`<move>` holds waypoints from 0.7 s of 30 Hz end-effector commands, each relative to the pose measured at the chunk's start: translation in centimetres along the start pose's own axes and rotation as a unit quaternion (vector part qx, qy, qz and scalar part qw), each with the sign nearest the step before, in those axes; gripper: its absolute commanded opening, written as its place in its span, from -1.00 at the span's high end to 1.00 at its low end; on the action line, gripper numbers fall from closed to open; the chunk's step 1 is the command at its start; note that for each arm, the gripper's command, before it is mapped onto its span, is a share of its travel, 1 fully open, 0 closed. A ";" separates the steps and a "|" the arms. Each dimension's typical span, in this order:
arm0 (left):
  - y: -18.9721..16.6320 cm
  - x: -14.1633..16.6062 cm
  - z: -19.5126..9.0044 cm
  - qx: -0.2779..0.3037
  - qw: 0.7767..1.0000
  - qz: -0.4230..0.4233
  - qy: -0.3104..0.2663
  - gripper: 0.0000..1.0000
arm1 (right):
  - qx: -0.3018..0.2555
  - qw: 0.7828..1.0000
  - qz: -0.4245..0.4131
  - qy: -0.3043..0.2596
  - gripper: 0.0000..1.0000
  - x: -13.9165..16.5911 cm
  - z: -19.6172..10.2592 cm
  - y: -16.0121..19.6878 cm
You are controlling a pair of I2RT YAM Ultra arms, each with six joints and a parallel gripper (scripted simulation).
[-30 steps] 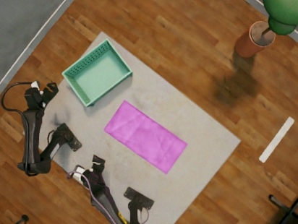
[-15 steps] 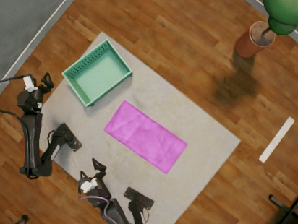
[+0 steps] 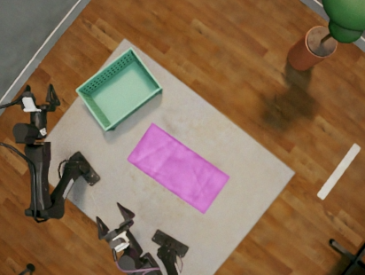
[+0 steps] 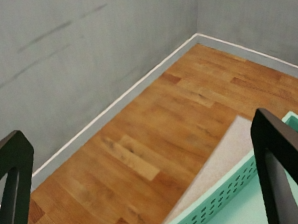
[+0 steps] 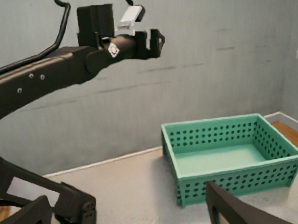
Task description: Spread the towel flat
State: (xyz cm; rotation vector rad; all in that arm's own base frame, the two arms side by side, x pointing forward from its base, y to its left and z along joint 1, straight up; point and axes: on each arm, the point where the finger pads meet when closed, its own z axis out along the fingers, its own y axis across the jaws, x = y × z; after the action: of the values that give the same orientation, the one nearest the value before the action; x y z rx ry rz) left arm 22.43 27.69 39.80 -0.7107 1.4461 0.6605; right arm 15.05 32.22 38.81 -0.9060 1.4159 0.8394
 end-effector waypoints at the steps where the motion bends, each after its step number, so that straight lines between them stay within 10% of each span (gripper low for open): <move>1: -4.6 -1.1 0.2 0.084 0.996 0.020 -0.019 -1.00 | 0.086 0.996 0.015 -0.029 -1.00 -1.1 0.4 -4.6; 14: -18.2 -0.7 -4.3 0.255 0.967 0.016 -0.013 -1.00 | 0.267 0.963 0.013 -0.042 -1.00 -2.1 -4.7 -19.3; 16: -21.2 -0.6 -6.4 0.350 0.936 0.013 -0.010 -1.00 | 0.367 0.929 0.011 -0.039 -1.00 -1.9 -6.9 -22.2; 21: -24.8 -0.4 -9.7 0.397 0.918 0.013 -0.010 -1.00 | 0.413 0.910 0.011 -0.038 -1.00 -1.7 -10.2 -26.0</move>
State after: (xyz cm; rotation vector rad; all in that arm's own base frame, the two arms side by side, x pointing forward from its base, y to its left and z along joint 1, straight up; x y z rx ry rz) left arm 35.09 7.08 40.29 -0.1213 1.5464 0.1200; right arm 32.71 14.26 39.67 -0.2847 1.5541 0.2786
